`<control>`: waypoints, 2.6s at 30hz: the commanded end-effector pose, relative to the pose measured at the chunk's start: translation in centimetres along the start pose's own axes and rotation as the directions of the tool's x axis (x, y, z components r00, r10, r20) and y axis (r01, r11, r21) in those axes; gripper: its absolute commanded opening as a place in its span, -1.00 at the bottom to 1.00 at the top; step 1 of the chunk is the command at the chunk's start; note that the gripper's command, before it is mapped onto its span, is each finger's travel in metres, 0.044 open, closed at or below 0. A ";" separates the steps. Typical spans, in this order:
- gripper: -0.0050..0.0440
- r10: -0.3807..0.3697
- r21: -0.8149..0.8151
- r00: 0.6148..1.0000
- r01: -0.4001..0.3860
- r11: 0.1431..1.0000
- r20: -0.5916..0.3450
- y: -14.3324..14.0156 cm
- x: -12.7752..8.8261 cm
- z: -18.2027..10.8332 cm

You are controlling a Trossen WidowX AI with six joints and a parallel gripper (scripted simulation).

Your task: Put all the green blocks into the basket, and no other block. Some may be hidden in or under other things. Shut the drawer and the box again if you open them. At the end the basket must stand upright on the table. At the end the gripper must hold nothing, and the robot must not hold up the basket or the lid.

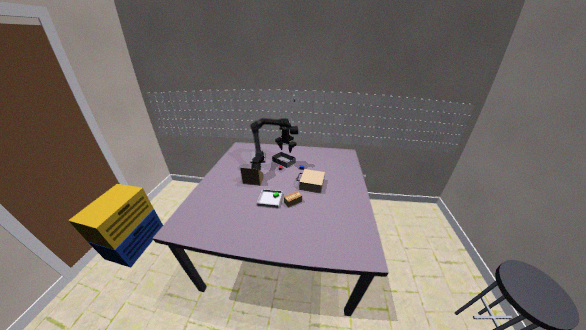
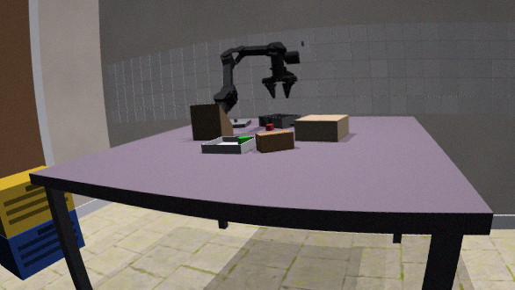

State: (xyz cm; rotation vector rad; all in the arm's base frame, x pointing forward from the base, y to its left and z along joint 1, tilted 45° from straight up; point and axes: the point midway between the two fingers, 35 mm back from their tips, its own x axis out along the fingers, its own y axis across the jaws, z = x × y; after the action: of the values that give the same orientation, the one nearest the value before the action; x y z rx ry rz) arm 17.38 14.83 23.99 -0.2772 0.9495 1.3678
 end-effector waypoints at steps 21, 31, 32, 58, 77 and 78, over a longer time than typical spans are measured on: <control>1.00 0.006 -0.453 1.000 -0.007 0.891 -0.004 18.8 0.0 -0.7; 1.00 0.006 -0.700 1.000 -0.007 0.714 -0.004 24.4 0.0 -3.7; 1.00 0.006 -0.700 1.000 -0.007 0.714 -0.004 24.4 0.0 -3.7; 1.00 0.006 -0.700 1.000 -0.007 0.714 -0.004 29.4 6.0 -6.3; 1.00 0.006 -0.700 1.000 -0.007 0.714 -0.004 29.4 8.6 -6.3; 1.00 0.006 -0.700 1.000 -0.007 0.714 -0.004 29.4 8.9 -6.3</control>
State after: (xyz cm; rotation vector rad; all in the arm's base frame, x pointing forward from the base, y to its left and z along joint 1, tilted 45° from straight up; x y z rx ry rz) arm -12.71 23.37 24.92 -0.8332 0.3742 1.7055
